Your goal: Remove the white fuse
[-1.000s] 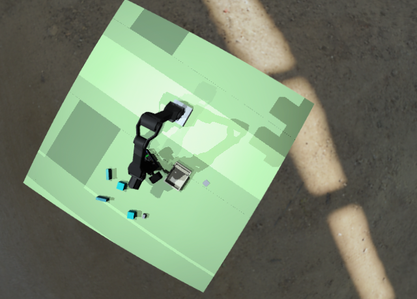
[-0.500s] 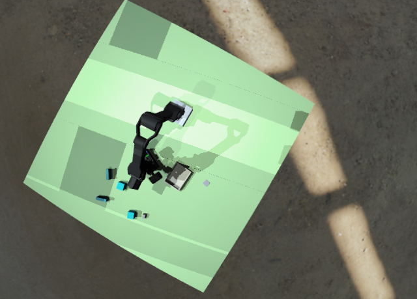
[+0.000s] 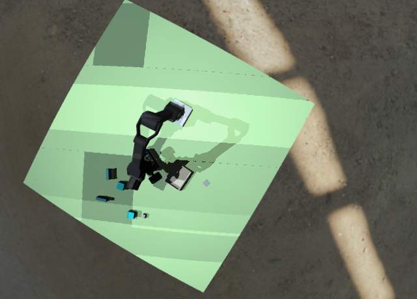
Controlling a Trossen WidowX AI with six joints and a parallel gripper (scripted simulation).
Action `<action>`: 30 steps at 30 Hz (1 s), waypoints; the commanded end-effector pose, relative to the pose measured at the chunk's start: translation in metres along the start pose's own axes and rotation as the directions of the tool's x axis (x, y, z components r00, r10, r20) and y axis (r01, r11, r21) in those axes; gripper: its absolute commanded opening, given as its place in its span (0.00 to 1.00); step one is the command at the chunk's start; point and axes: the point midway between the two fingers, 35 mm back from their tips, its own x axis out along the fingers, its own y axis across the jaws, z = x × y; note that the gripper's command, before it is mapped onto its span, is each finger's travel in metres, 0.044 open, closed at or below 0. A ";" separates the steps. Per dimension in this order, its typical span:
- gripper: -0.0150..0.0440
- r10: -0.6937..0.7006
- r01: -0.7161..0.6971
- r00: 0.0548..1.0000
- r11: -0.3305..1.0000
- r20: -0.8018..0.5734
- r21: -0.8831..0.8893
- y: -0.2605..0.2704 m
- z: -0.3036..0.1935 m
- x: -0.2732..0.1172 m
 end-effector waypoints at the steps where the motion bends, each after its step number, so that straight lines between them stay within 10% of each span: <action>1: 0.25 0.002 -0.002 1.000 1.000 0.006 -0.002 0.000 0.001 -0.005; 30: 0.25 0.001 -0.001 1.000 1.000 0.007 -0.004 0.000 0.001 -0.019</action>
